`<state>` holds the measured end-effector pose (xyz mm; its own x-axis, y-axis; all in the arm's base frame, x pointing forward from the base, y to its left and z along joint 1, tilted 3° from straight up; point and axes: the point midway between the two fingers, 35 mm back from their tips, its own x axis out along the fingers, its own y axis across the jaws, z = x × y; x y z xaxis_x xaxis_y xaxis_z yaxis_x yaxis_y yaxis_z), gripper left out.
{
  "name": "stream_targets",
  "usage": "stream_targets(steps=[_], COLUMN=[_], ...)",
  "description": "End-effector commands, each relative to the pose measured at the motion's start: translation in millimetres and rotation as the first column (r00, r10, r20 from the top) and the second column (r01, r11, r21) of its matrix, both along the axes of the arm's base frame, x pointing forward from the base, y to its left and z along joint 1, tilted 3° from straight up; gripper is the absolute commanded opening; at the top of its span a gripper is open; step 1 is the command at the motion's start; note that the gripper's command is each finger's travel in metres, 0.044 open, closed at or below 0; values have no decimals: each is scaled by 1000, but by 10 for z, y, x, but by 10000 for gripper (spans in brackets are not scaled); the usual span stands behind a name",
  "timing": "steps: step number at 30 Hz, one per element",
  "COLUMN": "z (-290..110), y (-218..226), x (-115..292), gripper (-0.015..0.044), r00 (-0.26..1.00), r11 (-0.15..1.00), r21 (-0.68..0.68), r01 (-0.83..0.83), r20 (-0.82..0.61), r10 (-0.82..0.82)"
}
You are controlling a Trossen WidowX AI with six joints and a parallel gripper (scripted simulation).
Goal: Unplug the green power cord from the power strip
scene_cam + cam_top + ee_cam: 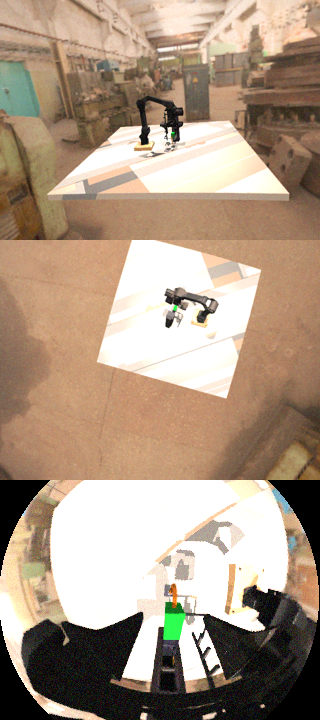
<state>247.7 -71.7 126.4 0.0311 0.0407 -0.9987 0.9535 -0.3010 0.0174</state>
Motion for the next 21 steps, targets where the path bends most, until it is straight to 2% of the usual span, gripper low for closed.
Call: stream_targets(steps=[1,5,21], z=[48,89,89], y=[-252,-501,-501], x=[-62,-163,-163], gripper=[440,440,440], r00=[1000,1000,1000], r11=[1000,1000,1000], r21=[-8,-9,-9], r01=[7,7,7], r20=[2,1,1], r10=[-7,-7,-7])
